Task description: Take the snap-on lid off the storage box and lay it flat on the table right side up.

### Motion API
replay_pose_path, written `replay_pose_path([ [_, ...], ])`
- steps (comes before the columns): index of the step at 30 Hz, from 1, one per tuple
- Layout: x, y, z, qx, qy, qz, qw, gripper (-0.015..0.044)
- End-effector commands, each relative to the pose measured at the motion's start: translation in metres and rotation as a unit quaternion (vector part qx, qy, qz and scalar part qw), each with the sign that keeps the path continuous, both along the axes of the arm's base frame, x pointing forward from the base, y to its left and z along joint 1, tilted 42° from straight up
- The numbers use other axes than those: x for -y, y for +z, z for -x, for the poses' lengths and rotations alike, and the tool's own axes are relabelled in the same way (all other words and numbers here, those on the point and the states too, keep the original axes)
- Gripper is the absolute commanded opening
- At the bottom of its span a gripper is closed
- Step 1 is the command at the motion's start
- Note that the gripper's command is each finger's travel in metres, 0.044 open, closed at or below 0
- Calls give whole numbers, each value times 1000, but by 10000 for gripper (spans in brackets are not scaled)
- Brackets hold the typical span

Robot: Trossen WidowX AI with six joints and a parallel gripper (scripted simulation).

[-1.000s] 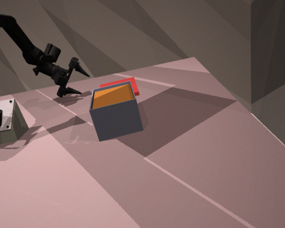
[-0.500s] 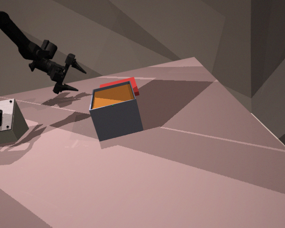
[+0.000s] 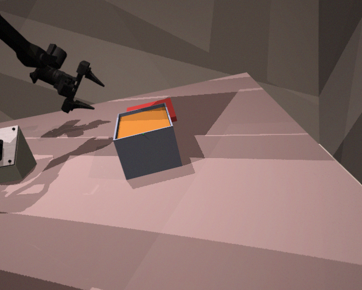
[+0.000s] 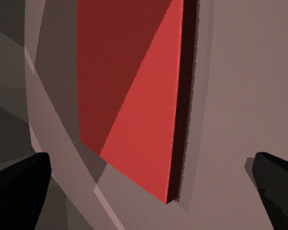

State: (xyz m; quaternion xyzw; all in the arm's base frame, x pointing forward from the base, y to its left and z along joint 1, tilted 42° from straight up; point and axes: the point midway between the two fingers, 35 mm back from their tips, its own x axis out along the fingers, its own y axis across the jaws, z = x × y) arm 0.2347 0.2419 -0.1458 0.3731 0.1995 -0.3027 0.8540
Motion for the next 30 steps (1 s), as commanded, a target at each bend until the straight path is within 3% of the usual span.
replay_pose_path([
  [1, -8, 7, 2, 2, -1, -6, 1000, 440],
  [30, -16, 21, 9, 2, -1, -7, 1000, 440],
])
